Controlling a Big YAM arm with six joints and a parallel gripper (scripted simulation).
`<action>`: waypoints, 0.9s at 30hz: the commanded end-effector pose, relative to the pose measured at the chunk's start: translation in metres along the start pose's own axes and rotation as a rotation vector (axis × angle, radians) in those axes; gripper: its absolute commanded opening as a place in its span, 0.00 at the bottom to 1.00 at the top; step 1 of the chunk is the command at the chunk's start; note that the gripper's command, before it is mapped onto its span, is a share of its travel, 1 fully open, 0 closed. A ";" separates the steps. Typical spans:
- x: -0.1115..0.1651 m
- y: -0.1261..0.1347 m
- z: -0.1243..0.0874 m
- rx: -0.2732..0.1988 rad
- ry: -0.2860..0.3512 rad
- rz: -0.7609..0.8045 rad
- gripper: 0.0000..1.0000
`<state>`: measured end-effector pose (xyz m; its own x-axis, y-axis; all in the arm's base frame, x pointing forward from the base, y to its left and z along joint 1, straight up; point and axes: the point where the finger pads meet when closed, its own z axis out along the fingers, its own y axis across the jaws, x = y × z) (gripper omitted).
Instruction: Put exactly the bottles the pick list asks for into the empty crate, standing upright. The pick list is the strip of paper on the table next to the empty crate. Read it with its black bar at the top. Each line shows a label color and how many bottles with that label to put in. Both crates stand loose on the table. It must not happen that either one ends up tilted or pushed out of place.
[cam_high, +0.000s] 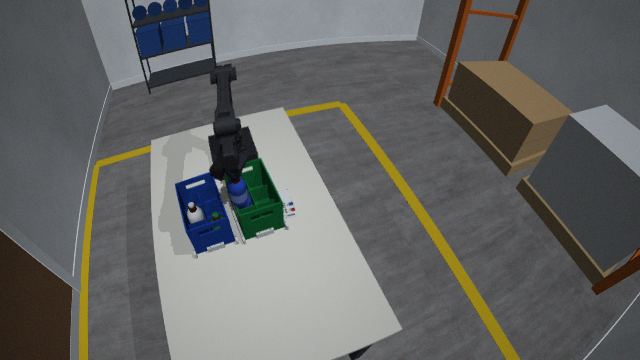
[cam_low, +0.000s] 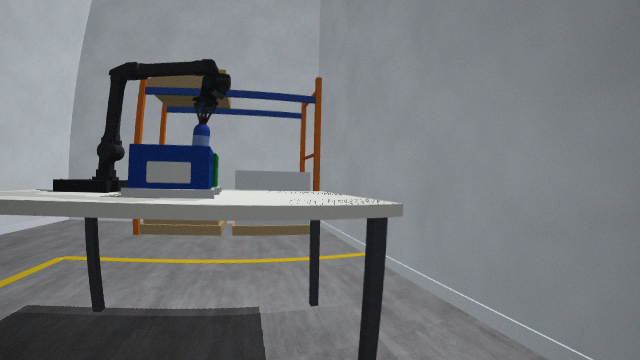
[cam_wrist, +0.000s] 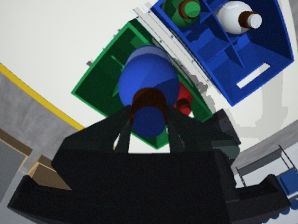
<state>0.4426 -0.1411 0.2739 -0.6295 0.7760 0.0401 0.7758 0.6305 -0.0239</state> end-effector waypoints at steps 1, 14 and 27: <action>-0.012 0.018 -0.041 -0.050 -0.080 0.008 0.00; -0.010 0.041 -0.041 -0.051 -0.078 0.007 0.00; -0.007 0.038 -0.058 -0.070 -0.101 0.012 0.00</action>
<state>0.4675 -0.1225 0.2740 -0.6244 0.7802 0.0387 0.7798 0.6255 -0.0280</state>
